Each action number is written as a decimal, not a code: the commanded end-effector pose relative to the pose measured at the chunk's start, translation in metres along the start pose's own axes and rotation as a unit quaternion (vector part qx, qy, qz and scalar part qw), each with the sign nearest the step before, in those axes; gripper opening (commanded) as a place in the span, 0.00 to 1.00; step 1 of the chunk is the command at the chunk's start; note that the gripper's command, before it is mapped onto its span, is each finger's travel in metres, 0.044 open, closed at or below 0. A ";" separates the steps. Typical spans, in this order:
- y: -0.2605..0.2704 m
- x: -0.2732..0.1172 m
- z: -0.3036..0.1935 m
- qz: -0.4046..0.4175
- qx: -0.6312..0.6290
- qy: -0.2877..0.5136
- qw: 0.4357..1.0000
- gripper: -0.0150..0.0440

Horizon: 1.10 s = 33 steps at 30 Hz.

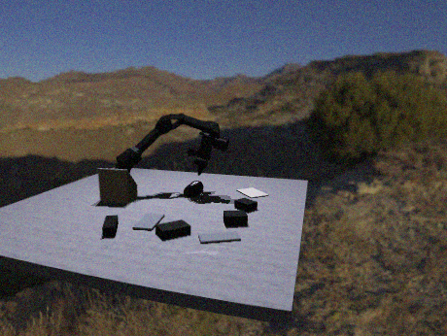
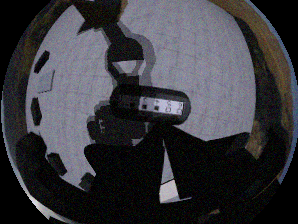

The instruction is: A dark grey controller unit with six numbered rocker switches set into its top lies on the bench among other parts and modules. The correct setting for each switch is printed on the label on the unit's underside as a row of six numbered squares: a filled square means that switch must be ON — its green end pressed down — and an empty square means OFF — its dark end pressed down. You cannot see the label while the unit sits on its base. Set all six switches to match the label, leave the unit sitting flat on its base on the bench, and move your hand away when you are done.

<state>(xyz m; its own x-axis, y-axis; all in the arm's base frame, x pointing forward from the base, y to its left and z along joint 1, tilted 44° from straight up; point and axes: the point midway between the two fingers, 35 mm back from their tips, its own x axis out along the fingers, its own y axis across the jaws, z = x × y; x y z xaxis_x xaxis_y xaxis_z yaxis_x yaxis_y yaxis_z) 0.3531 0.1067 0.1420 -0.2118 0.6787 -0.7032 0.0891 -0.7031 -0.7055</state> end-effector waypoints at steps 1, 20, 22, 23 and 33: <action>0.000 -0.002 0.000 0.002 0.036 -0.008 0.999 0.25; -0.002 -0.001 0.001 0.005 -0.006 -0.001 1.000 0.39; -0.009 0.002 0.003 0.015 -0.122 0.018 0.992 0.48; -0.013 0.004 0.005 0.022 -0.185 0.028 0.982 0.52; -0.043 0.016 0.020 0.090 -0.613 0.082 0.781 0.97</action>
<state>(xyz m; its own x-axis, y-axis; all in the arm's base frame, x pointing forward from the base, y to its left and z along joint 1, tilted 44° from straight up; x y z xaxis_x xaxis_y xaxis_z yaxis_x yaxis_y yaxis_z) 0.3348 0.1364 0.1615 -0.0138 0.6794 -0.7337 0.9110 -0.2939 -0.2892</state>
